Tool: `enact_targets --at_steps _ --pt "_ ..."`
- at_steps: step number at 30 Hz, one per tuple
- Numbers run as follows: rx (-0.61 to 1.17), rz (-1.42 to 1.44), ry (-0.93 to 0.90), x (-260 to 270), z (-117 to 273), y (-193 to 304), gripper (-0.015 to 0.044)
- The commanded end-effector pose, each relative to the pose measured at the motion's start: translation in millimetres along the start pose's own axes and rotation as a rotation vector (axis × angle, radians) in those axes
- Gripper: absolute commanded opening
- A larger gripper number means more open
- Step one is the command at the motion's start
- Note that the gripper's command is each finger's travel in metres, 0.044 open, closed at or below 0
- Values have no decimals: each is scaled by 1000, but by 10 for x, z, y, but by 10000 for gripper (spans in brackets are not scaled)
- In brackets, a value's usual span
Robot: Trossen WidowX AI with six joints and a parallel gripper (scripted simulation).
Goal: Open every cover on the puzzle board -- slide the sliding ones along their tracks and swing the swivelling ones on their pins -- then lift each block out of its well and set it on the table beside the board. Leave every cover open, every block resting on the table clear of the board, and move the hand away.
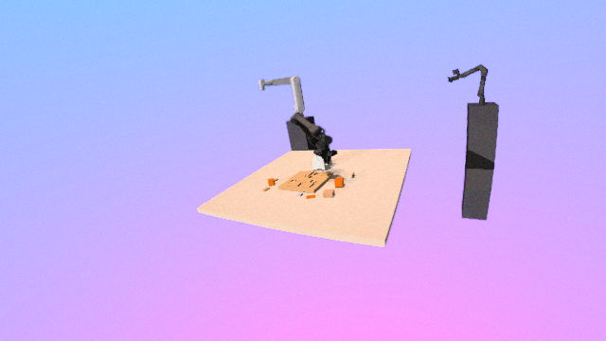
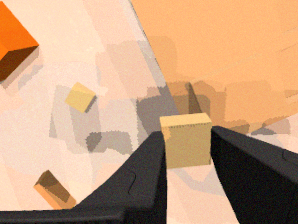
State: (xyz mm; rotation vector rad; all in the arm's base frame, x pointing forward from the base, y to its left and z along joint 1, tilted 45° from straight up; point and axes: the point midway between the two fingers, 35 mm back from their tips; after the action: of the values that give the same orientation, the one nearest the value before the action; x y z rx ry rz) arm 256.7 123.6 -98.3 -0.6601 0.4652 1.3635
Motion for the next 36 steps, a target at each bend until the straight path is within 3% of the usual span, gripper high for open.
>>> enact_targets --at_steps 1,20,36 --pt "4 -5 -3 142 0 80 80" --pt "4 -11 14 687 -79 558 80" --pt "3 -11 13 708 -304 540 80"
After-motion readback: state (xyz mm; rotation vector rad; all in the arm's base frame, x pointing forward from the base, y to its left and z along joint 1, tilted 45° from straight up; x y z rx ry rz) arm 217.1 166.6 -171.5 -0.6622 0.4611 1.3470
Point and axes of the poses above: the point midway between the two fingers, 35 mm back from their tips, its own z axis back along the fingers, its own x axis across the jaws, y = z × x, and after that the axes turned 10 degrees about z, right-handed
